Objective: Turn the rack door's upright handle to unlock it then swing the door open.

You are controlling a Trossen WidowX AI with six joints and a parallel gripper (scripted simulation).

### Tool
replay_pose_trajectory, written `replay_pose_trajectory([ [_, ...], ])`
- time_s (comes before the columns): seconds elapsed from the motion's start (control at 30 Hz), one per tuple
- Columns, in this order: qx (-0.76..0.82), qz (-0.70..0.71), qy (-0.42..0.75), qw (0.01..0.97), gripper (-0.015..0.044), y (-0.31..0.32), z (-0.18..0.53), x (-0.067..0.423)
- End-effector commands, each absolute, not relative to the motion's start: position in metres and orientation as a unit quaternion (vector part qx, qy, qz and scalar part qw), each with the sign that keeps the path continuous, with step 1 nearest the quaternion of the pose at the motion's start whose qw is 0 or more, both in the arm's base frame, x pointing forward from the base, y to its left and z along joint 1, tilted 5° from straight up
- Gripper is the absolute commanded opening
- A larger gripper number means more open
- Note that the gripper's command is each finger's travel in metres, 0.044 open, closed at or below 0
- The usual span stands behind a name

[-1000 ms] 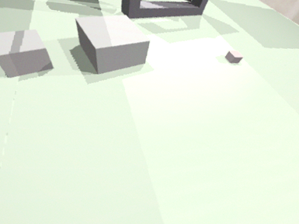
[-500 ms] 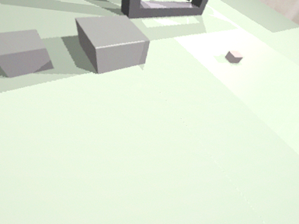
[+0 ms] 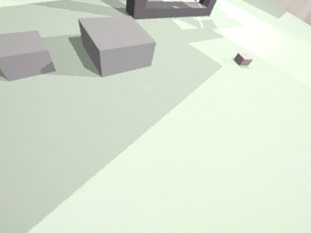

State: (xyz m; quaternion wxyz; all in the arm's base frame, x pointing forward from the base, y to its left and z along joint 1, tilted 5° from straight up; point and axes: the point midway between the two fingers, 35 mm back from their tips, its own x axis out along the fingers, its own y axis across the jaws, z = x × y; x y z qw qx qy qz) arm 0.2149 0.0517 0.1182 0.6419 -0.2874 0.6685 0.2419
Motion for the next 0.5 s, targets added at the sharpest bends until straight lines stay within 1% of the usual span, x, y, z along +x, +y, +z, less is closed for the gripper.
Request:
replay_pose_trajectory([
  [0.0, -0.262, 0.217, 0.675, 0.655, 0.0020, 0.060, 0.117, 0.210],
  [0.47, -0.206, 0.162, 0.691, 0.674, 0.0020, 0.084, 0.116, 0.198],
])
